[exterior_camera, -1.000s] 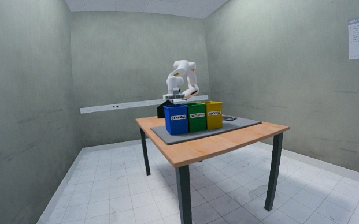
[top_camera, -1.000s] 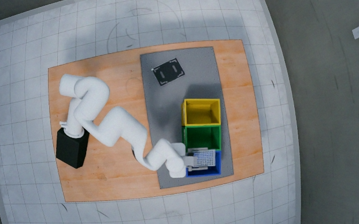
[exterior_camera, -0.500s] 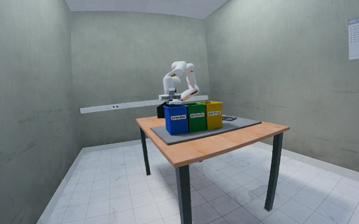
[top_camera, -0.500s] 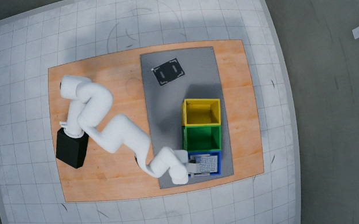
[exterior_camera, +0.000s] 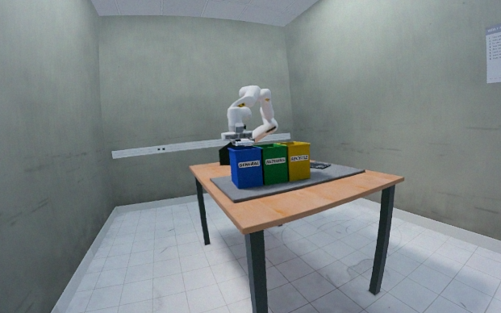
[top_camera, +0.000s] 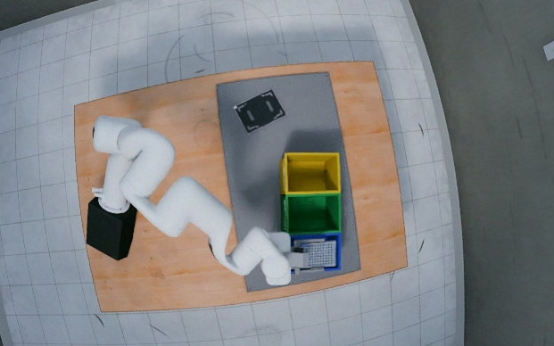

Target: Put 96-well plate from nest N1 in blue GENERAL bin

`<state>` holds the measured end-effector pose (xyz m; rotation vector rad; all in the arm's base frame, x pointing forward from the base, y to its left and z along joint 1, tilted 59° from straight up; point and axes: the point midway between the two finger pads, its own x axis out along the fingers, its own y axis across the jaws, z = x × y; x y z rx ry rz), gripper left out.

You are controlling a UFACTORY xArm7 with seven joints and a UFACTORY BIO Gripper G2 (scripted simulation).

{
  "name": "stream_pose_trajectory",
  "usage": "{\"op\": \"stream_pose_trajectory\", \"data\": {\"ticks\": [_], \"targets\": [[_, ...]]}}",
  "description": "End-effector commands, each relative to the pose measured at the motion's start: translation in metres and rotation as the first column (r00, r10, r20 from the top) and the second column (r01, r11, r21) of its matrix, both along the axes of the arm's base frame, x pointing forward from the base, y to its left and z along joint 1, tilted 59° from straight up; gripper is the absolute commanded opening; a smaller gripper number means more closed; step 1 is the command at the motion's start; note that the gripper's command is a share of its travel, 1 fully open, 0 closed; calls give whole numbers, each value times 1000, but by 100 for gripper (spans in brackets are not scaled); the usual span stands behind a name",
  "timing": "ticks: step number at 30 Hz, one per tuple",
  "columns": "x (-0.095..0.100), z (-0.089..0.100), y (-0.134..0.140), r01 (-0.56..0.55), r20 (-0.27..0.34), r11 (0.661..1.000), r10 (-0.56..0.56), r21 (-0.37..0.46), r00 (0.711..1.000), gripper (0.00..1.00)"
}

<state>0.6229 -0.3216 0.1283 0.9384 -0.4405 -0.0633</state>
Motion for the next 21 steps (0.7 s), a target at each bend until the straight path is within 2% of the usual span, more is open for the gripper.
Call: {"op": "stream_pose_trajectory", "data": {"ticks": [1, 21], "targets": [[-1, 1, -2, 4, 1, 1000, -4, -2, 1000, 0], [1, -2, 3, 4, 1, 1000, -4, -2, 1000, 0]]}}
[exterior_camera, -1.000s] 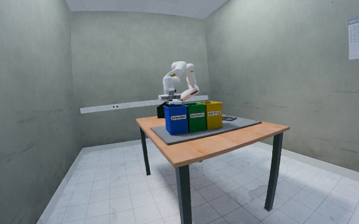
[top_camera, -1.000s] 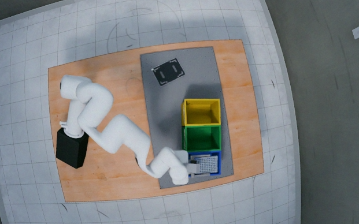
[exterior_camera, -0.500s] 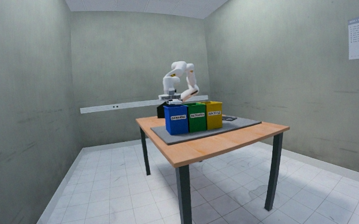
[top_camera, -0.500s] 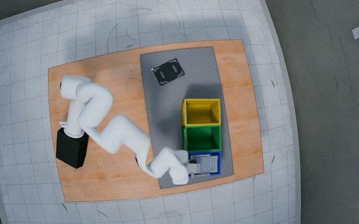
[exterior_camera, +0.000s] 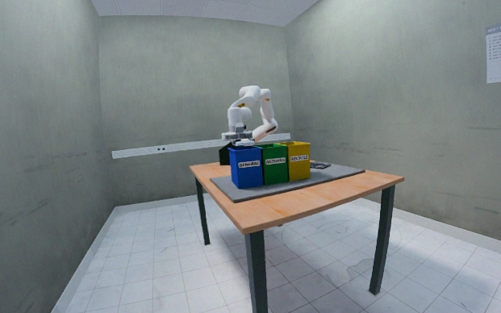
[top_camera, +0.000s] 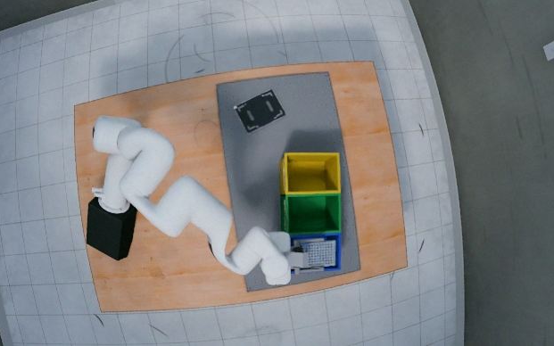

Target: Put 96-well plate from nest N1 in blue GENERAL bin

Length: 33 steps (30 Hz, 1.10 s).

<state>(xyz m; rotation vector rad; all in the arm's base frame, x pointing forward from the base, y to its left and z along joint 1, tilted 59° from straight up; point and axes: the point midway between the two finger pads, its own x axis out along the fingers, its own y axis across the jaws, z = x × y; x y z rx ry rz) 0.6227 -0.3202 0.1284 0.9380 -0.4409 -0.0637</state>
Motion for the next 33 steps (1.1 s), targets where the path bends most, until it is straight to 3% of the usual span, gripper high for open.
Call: {"op": "stream_pose_trajectory", "data": {"ticks": [1, 18, 33], "targets": [[2, -3, 3, 3, 1, 1000, -3, -2, 1000, 0], [12, -15, 22, 3, 1, 1000, -3, -2, 1000, 0], [12, -15, 22, 3, 1, 1000, -3, -2, 1000, 0]]}}
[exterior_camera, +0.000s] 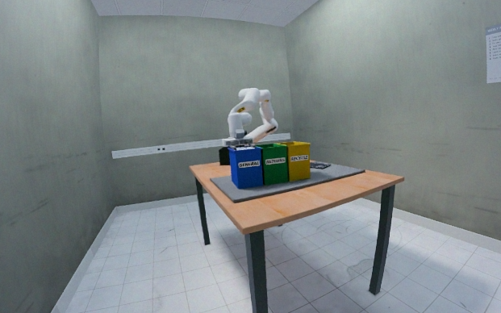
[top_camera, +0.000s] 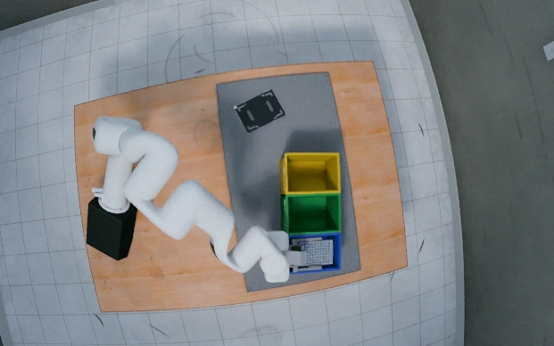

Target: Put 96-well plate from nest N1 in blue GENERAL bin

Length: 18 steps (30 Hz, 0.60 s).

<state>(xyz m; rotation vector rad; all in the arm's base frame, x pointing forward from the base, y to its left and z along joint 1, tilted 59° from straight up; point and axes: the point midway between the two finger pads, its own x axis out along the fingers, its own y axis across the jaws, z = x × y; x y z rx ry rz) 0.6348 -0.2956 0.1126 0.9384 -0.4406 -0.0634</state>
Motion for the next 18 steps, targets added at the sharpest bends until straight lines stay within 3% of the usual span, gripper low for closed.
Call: {"op": "stream_pose_trajectory", "data": {"ticks": [1, 8, 9, 18], "targets": [[0, 1, -2, 4, 1, 1000, -4, -2, 1000, 0], [0, 1, -3, 4, 1, 1000, -4, -2, 1000, 0], [0, 1, -3, 4, 1, 1000, -4, -2, 1000, 18], [0, 1, -2, 4, 1, 1000, -4, -2, 1000, 18]]}}
